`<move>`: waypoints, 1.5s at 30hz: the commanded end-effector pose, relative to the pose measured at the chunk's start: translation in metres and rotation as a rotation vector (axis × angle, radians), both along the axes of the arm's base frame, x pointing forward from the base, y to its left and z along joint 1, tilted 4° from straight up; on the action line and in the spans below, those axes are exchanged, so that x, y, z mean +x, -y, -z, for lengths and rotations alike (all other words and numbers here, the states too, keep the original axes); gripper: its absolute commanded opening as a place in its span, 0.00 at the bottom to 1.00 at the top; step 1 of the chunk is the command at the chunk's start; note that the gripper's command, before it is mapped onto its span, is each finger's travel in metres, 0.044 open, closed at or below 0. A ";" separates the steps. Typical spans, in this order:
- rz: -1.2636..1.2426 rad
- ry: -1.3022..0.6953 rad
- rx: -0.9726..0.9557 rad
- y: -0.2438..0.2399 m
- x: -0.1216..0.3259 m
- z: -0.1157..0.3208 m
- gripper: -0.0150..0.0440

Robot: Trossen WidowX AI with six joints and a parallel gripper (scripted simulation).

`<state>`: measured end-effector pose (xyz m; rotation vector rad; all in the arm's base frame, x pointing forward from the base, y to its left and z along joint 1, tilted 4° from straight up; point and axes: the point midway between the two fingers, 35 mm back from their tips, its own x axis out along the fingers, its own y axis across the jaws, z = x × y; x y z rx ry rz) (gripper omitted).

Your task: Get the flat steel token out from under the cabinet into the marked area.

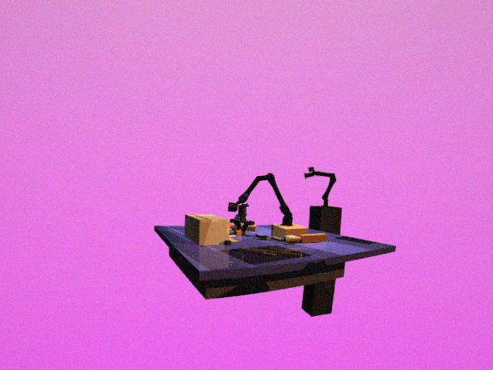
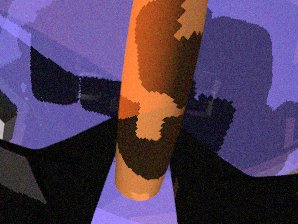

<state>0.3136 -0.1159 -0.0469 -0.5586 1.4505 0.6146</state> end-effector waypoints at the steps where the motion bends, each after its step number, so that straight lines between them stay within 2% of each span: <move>1: 0.001 -0.003 0.005 0.005 -0.007 0.001 0.25; 45: 0.002 -0.006 0.002 0.042 -0.042 -0.001 0.25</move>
